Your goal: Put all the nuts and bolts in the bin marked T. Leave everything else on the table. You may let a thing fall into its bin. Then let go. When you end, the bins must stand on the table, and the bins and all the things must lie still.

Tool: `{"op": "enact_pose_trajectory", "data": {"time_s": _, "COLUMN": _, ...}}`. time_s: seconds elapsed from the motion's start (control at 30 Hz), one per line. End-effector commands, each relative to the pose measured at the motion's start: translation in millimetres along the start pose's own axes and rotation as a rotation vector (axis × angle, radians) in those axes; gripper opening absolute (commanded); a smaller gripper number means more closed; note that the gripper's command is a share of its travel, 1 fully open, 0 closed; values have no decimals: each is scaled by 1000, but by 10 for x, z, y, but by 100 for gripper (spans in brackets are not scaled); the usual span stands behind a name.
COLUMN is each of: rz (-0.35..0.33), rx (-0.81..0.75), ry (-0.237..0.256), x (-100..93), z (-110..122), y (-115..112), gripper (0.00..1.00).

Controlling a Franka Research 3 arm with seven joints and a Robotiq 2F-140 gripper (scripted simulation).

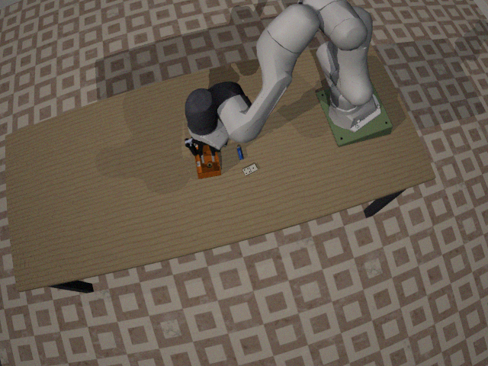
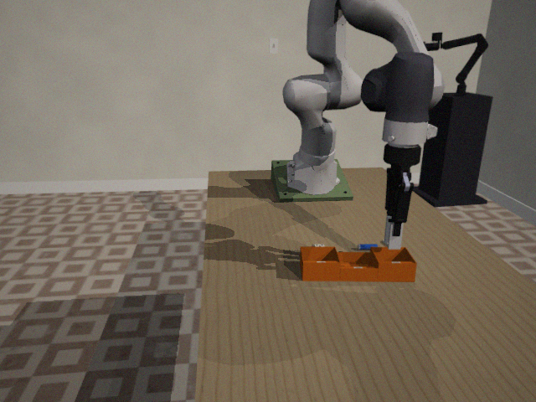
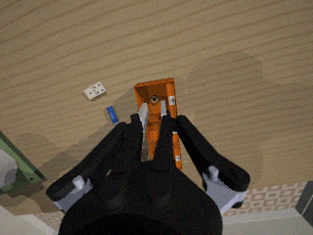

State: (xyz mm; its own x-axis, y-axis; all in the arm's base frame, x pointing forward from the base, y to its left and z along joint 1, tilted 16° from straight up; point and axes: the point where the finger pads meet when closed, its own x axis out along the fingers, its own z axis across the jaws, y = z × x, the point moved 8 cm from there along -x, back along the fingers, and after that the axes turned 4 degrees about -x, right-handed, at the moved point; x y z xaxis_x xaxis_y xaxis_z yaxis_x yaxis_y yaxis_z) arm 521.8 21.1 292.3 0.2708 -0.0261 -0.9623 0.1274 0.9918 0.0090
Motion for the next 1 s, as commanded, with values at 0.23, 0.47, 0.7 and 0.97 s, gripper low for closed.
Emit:
{"op": "enact_pose_trajectory", "data": {"time_s": 0.23, "rz": 2, "rx": -6, "ry": 3, "x": -3, "z": -8, "y": 17, "gripper": 19}}
{"op": "enact_pose_trajectory", "data": {"time_s": 0.47, "rz": 2, "rx": -6, "ry": 3, "x": -3, "z": -8, "y": 17, "gripper": 19}}
{"op": "enact_pose_trajectory", "data": {"time_s": 0.7, "rz": 2, "rx": -6, "ry": 3, "x": -3, "z": -8, "y": 17, "gripper": 19}}
{"op": "enact_pose_trajectory", "data": {"time_s": 0.97, "rz": 2, "rx": -6, "ry": 3, "x": -3, "z": -33, "y": 28, "gripper": 19}}
